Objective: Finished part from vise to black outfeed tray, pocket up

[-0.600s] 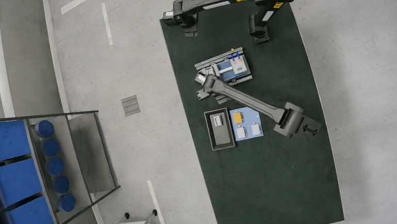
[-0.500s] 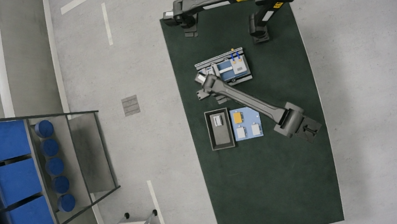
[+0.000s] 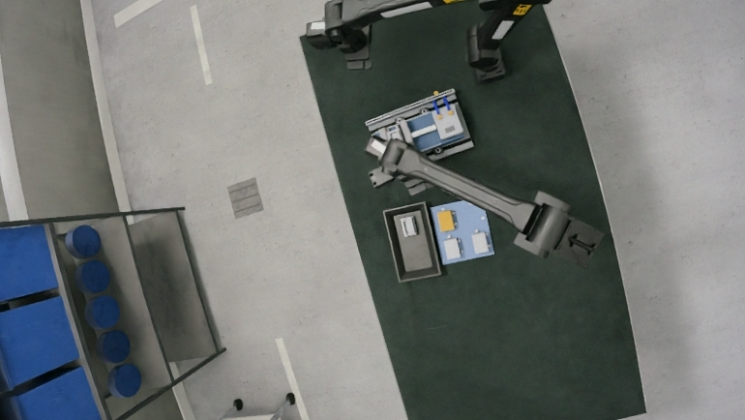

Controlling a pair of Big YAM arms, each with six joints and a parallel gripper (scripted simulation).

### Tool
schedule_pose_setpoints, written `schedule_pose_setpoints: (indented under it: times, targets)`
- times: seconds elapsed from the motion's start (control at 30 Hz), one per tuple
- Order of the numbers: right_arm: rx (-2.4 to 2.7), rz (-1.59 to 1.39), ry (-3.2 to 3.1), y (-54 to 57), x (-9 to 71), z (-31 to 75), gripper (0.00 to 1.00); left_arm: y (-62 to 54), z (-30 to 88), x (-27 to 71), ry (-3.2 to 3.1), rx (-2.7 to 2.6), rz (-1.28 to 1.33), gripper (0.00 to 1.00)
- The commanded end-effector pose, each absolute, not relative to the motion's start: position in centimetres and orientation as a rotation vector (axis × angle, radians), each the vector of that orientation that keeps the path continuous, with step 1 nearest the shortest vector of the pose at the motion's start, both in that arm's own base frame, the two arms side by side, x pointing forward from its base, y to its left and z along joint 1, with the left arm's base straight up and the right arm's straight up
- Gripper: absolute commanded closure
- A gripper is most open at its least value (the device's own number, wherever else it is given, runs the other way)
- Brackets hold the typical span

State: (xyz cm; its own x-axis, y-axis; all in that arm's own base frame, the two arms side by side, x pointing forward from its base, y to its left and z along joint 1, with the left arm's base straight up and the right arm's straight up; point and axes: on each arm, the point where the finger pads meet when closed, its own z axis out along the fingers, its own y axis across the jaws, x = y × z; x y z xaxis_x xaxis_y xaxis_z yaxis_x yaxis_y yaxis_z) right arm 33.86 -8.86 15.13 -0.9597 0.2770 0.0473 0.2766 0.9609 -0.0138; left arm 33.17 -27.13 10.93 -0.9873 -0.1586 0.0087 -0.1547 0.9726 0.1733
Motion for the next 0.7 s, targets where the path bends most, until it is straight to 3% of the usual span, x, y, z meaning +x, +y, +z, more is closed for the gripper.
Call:
schedule_pose_setpoints:
  times: [0.0,0.03,0.2,0.43,0.67]
  targets:
    - [-0.452,0.018,-3.084,-8.8,34.4,15.6,0.11,-27.4,11.6,33.6,-3.115,0.252,-0.248,0.0]
    - [-0.48,0.014,-3.086,-8.5,34.2,15.5,0.17,-27.2,11.6,33.3,-3.119,0.237,-0.244,0.0]
    - [-0.742,-0.124,-3.103,-5.7,36.1,15.6,0.17,-27.4,12.7,32.4,-3.19,0.064,-0.135,0.0]
    - [-1.049,-0.498,-2.982,2.5,37.9,15.3,0.17,-27.0,16.6,30.2,-3.41,-0.286,0.231,0.0]
    - [-1.311,-0.551,-2.768,7.1,37.3,14.6,0.17,-26.3,19.3,28.4,-3.546,-0.592,0.487,0.0]
